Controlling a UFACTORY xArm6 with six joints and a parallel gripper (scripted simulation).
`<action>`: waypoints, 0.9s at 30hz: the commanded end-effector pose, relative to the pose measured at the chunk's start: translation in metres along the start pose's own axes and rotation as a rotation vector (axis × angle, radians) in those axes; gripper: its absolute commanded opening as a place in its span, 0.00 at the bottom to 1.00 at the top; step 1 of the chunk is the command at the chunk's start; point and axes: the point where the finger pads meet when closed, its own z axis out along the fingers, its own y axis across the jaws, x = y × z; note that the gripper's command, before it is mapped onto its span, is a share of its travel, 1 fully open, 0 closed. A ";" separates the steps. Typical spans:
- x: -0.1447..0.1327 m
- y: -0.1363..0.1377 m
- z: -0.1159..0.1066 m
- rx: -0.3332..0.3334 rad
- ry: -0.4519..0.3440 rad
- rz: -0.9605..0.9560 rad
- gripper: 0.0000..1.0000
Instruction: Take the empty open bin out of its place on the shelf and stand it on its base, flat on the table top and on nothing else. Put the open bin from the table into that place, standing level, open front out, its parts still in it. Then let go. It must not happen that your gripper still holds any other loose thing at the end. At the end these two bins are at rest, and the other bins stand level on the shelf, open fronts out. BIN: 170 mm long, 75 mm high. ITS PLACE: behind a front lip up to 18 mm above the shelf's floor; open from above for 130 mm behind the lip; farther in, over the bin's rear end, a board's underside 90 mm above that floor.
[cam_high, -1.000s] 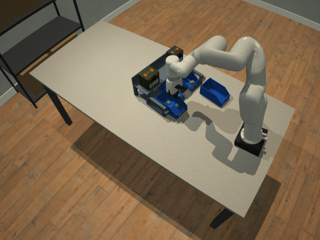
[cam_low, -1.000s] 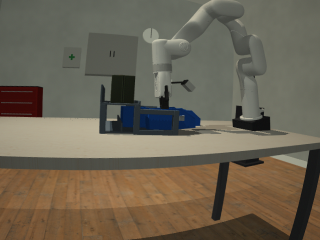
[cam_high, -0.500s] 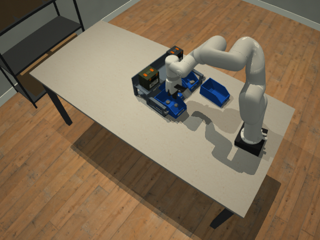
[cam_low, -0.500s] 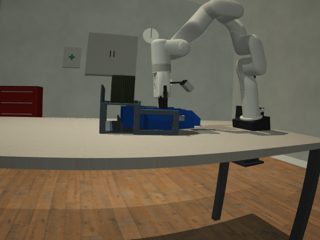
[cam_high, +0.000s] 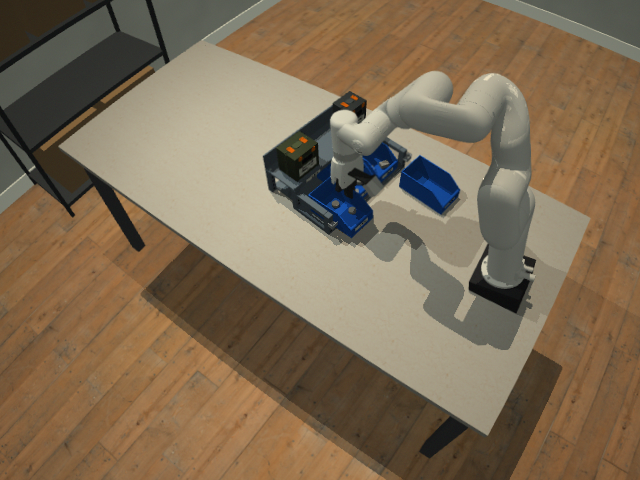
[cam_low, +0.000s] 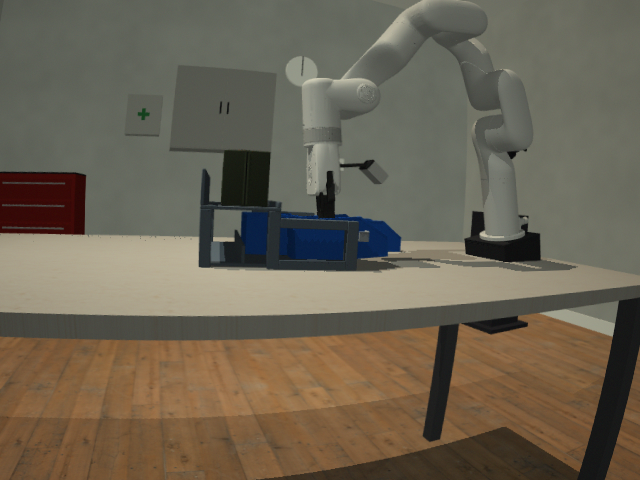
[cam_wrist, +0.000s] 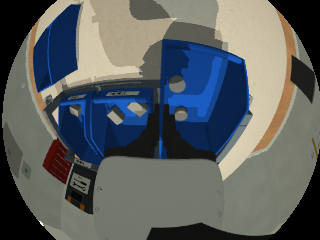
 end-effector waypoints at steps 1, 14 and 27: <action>-0.001 0.000 -0.002 -0.001 -0.004 0.000 0.00; -0.002 0.000 -0.002 -0.001 -0.005 0.000 0.00; -0.007 0.000 -0.002 -0.001 -0.009 0.000 0.00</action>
